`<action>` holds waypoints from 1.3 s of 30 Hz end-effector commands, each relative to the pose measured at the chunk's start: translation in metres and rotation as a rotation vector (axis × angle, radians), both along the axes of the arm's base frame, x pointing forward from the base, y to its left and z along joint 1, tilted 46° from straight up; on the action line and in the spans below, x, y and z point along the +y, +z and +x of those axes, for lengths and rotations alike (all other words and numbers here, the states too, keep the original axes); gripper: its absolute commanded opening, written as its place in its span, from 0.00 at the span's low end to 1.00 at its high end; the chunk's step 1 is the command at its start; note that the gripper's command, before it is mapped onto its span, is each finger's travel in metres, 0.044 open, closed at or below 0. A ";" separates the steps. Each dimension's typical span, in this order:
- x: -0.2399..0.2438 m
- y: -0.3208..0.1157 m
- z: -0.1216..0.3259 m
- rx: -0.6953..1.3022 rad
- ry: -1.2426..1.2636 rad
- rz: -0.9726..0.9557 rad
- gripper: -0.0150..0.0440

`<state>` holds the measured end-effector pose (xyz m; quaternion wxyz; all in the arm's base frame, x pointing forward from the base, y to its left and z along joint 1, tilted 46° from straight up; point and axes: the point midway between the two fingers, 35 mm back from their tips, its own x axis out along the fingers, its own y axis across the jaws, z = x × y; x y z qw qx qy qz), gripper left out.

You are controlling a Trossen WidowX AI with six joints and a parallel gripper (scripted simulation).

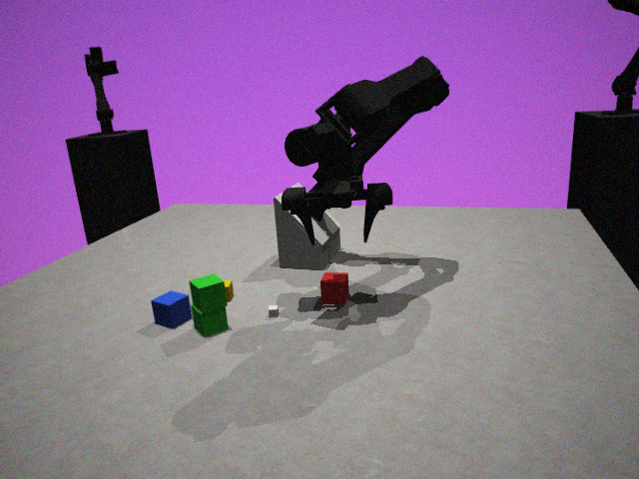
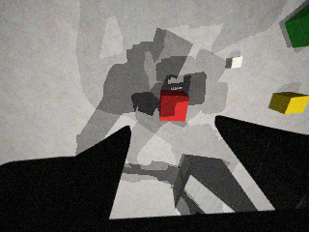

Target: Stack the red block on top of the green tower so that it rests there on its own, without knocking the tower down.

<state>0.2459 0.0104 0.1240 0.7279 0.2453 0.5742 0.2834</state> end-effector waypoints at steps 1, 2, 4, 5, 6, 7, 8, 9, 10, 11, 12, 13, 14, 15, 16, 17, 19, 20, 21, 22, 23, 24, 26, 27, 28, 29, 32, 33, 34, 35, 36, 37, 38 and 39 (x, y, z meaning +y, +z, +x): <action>-0.013 -0.008 -0.009 0.106 -0.111 0.028 1.00; -0.014 -0.009 -0.009 0.112 -0.117 0.030 1.00; -0.013 -0.008 -0.010 0.112 -0.117 0.030 1.00; -0.013 -0.008 -0.012 0.112 -0.117 0.030 1.00; -0.012 -0.008 -0.013 0.112 -0.117 0.030 1.00; -0.012 -0.009 -0.013 0.112 -0.117 0.030 1.00; -0.011 -0.009 -0.013 0.112 -0.117 0.030 1.00; -0.009 -0.011 -0.012 0.113 -0.117 0.029 1.00; -0.007 -0.014 -0.011 0.113 -0.117 0.029 1.00; -0.004 -0.017 -0.010 0.113 -0.117 0.028 1.00; -0.001 -0.021 -0.008 0.112 -0.118 0.027 1.00; 0.004 -0.026 -0.007 0.112 -0.118 0.027 1.00; 0.009 -0.031 -0.006 0.112 -0.118 0.027 1.00; 0.015 -0.036 -0.004 0.112 -0.118 0.028 1.00; 0.021 -0.041 -0.003 0.111 -0.117 0.029 1.00; 0.024 -0.045 -0.002 0.111 -0.117 0.031 1.00; 0.029 -0.048 -0.001 0.111 -0.117 0.033 1.00; 0.029 -0.049 0.000 0.110 -0.117 0.033 1.00; 0.029 -0.048 0.000 0.110 -0.117 0.033 1.00; 0.029 -0.049 0.000 0.110 -0.117 0.033 1.00; 0.030 -0.049 0.000 0.110 -0.117 0.033 1.00; 0.030 -0.050 0.000 0.111 -0.117 0.033 1.00; 0.032 -0.051 0.001 0.111 -0.117 0.032 1.00; 0.033 -0.053 0.002 0.111 -0.117 0.032 1.00; 0.034 -0.054 0.002 0.111 -0.117 0.032 1.00; 0.035 -0.055 0.002 0.111 -0.117 0.031 1.00; 0.038 -0.059 0.004 0.111 -0.117 0.031 1.00; 0.039 -0.060 0.004 0.111 -0.117 0.031 1.00; 0.040 -0.061 0.004 0.111 -0.117 0.031 1.00; 0.042 -0.062 0.005 0.111 -0.117 0.031 1.00; 0.043 -0.063 0.005 0.111 -0.117 0.031 1.00; 0.044 -0.064 0.005 0.111 -0.117 0.031 1.00; 0.045 -0.065 0.006 0.111 -0.117 0.031 1.00; 0.046 -0.067 0.006 0.111 -0.117 0.031 1.00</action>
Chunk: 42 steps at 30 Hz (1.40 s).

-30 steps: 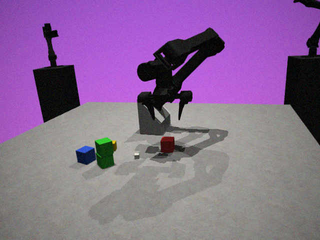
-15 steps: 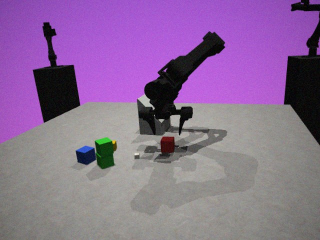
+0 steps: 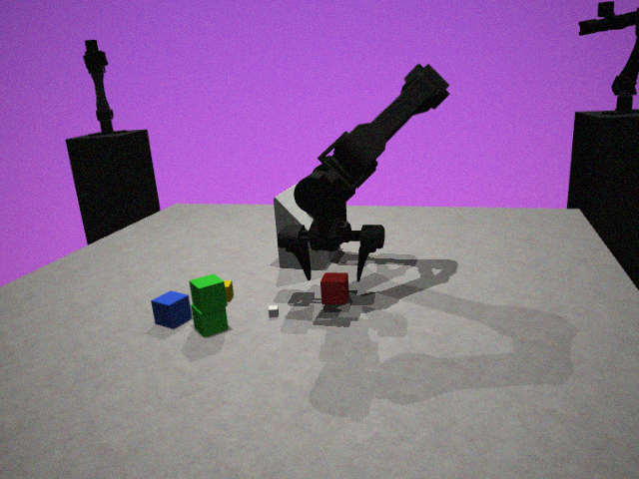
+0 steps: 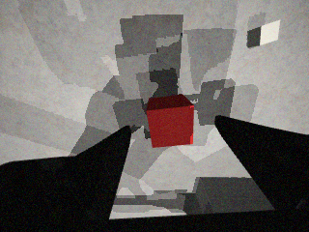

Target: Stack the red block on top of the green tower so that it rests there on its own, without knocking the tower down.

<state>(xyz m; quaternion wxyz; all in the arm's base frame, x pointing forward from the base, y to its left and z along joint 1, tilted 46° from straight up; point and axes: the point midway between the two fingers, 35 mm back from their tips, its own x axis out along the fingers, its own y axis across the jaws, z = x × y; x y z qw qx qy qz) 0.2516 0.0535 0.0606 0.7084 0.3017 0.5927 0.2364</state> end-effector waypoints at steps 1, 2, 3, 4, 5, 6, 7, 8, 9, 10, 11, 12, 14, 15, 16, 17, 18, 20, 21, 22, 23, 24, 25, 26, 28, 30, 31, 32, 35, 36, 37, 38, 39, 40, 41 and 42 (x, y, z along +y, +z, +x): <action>0.004 -0.004 0.001 0.006 -0.004 0.004 1.00; 0.005 -0.005 0.001 0.006 -0.004 0.004 1.00; 0.006 -0.007 0.001 0.006 -0.004 0.004 1.00; 0.008 -0.008 0.001 0.006 -0.004 0.004 1.00; 0.009 -0.009 0.002 0.006 -0.004 0.004 1.00; 0.010 -0.010 0.002 0.006 -0.004 0.005 1.00; 0.011 -0.011 0.002 0.006 -0.004 0.005 1.00; 0.012 -0.012 0.002 0.005 -0.004 0.005 1.00; 0.014 -0.013 0.003 0.005 -0.004 0.005 1.00; 0.015 -0.014 0.003 0.005 -0.004 0.006 1.00; 0.016 -0.015 0.003 0.005 -0.004 0.006 1.00; 0.017 -0.016 0.003 0.005 -0.004 0.007 1.00; 0.020 -0.018 0.003 0.005 -0.004 0.007 1.00; 0.021 -0.019 0.004 0.005 -0.004 0.008 1.00; 0.022 -0.020 0.004 0.005 -0.004 0.008 1.00; 0.022 -0.020 0.004 0.005 -0.004 0.008 1.00; 0.023 -0.021 0.004 0.005 -0.004 0.009 1.00; 0.023 -0.021 0.004 0.005 -0.004 0.009 1.00; 0.023 -0.021 0.004 0.005 -0.004 0.009 1.00; 0.023 -0.021 0.004 0.005 -0.004 0.009 1.00; 0.023 -0.021 0.004 0.005 -0.004 0.009 1.00; 0.023 -0.021 0.004 0.005 -0.004 0.009 1.00; 0.023 -0.021 0.004 0.005 -0.004 0.009 1.00; 0.023 -0.021 0.004 0.005 -0.004 0.009 1.00; 0.023 -0.021 0.004 0.005 -0.004 0.009 1.00; 0.022 -0.020 0.004 0.005 -0.004 0.009 0.96; 0.022 -0.020 0.004 0.005 -0.004 0.009 0.91; 0.022 -0.020 0.004 0.005 -0.004 0.009 0.87; 0.022 -0.020 0.004 0.005 -0.004 0.009 0.73; 0.022 -0.020 0.004 0.005 -0.004 0.009 0.69; 0.022 -0.020 0.004 0.005 -0.004 0.009 0.64; 0.022 -0.020 0.004 0.005 -0.004 0.009 0.60; 0.022 -0.020 0.004 0.005 -0.004 0.009 0.59; 0.022 -0.020 0.004 0.005 -0.004 0.009 0.58; 0.022 -0.020 0.004 0.005 -0.004 0.009 0.57; 0.022 -0.020 0.004 0.005 -0.004 0.009 0.55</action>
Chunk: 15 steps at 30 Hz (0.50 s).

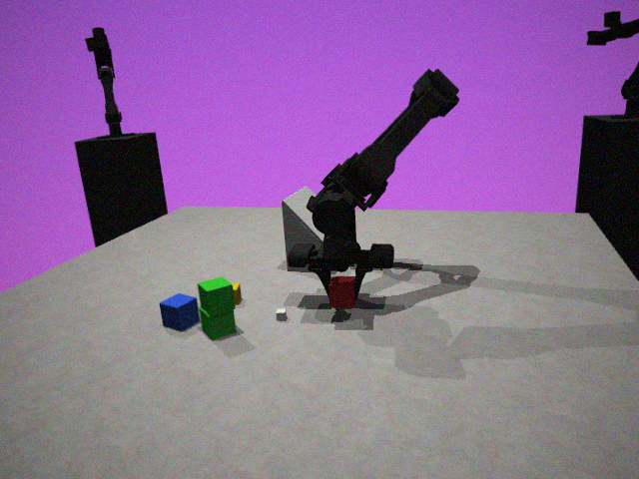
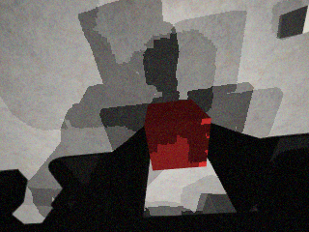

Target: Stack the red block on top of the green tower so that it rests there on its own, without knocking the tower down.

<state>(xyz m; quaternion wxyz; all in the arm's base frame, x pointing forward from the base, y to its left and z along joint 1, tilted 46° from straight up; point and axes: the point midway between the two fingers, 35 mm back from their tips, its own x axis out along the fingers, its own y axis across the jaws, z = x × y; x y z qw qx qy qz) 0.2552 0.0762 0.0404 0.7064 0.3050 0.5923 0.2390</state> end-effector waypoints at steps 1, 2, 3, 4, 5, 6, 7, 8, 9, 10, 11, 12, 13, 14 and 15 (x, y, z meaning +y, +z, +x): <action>0.000 0.000 0.000 0.003 -0.004 -0.001 0.54; 0.000 0.000 0.000 0.003 -0.004 -0.001 0.53; 0.000 0.000 0.000 0.003 -0.004 -0.001 0.52; -0.001 0.000 0.000 0.003 -0.004 -0.001 0.48; -0.002 0.001 0.000 0.003 -0.004 -0.001 0.43; -0.004 0.003 0.000 0.003 -0.004 -0.001 0.39; -0.005 0.004 -0.001 0.003 -0.004 -0.002 0.34; -0.008 0.007 -0.001 0.003 -0.004 -0.002 0.30; -0.010 0.009 -0.002 0.004 -0.004 -0.003 0.25; -0.013 0.012 -0.002 0.004 -0.004 -0.003 0.25; -0.016 0.015 -0.003 0.004 -0.004 -0.003 0.25; -0.019 0.018 -0.004 0.004 -0.004 -0.003 0.25; -0.022 0.021 -0.005 0.004 -0.004 -0.004 0.25; -0.026 0.025 -0.006 0.004 -0.004 -0.004 0.25; -0.029 0.028 -0.007 0.004 -0.004 -0.004 0.25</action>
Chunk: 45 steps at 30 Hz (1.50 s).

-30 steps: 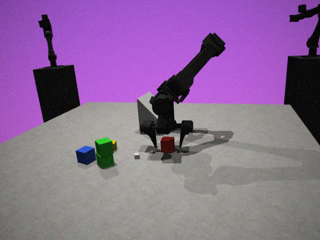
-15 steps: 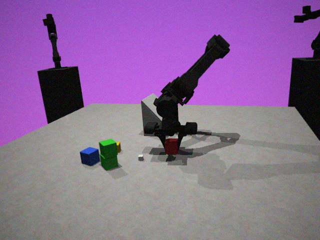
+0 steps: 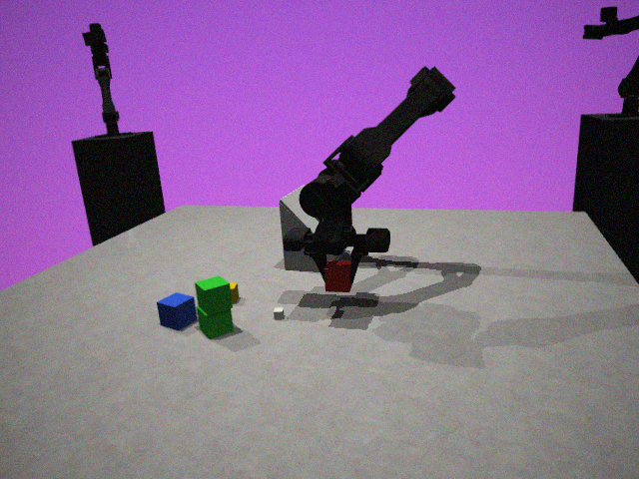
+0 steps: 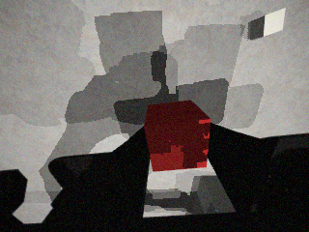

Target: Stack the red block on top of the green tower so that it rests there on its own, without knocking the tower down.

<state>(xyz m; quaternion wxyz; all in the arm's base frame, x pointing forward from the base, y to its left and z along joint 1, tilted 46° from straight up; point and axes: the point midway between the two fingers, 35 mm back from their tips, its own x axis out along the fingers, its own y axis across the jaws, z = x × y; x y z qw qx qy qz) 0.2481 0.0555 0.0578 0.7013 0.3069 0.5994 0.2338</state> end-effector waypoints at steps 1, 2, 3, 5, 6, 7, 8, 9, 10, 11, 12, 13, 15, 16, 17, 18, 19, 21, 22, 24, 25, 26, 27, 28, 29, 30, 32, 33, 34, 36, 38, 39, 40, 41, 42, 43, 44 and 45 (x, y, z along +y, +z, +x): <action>-0.012 0.014 -0.001 -0.016 -0.001 0.000 0.25; -0.016 0.017 -0.002 -0.016 -0.001 -0.001 0.25; -0.019 0.021 -0.002 -0.016 -0.001 -0.001 0.25; -0.026 0.027 -0.004 -0.016 -0.001 -0.001 0.25; -0.029 0.031 -0.005 -0.015 -0.001 -0.001 0.25; -0.033 0.034 -0.006 -0.015 -0.002 -0.002 0.25; -0.036 0.038 -0.007 -0.015 -0.002 -0.002 0.25; -0.039 0.041 -0.008 -0.015 -0.002 -0.002 0.25; -0.043 0.044 -0.009 -0.015 -0.002 -0.002 0.25; -0.046 0.048 -0.010 -0.015 -0.002 -0.003 0.25; -0.050 0.051 -0.011 -0.014 -0.002 -0.003 0.25; -0.053 0.054 -0.011 -0.014 -0.002 -0.003 0.25; -0.060 0.061 -0.013 -0.014 -0.002 -0.003 0.25; -0.061 0.062 -0.014 -0.014 -0.001 -0.003 0.25; -0.062 0.063 -0.014 -0.014 -0.001 -0.003 0.25; -0.062 0.063 -0.014 -0.014 -0.001 -0.003 0.25; -0.059 0.060 -0.013 -0.013 -0.006 0.001 0.25; -0.061 0.063 -0.014 -0.014 -0.002 -0.002 0.25; -0.062 0.063 -0.014 -0.014 -0.001 -0.002 0.25; -0.064 0.063 -0.012 -0.014 -0.001 -0.005 0.25; -0.066 0.062 -0.010 -0.013 0.000 -0.008 0.25; -0.070 0.061 -0.007 -0.013 0.001 -0.012 0.25; -0.073 0.059 -0.005 -0.012 0.003 -0.016 0.25; -0.076 0.058 -0.002 -0.012 0.003 -0.019 0.25; -0.079 0.057 0.001 -0.012 0.004 -0.021 0.25; -0.083 0.056 0.004 -0.012 0.005 -0.024 0.25; -0.089 0.054 0.009 -0.011 0.006 -0.029 0.25; -0.092 0.052 0.012 -0.011 0.006 -0.029 0.25; -0.095 0.051 0.016 -0.011 0.006 -0.028 0.25; -0.101 0.049 0.022 -0.012 0.006 -0.028 0.25; -0.107 0.046 0.027 -0.012 0.005 -0.028 0.25; -0.110 0.045 0.030 -0.012 0.005 -0.028 0.25; -0.113 0.043 0.033 -0.013 0.005 -0.027 0.25; -0.116 0.041 0.036 -0.013 0.005 -0.027 0.25; -0.119 0.040 0.039 -0.013 0.005 -0.027 0.25; -0.122 0.038 0.042 -0.013 0.004 -0.027 0.25; -0.125 0.036 0.044 -0.014 0.003 -0.028 0.25; -0.128 0.034 0.047 -0.014 0.002 -0.028 0.25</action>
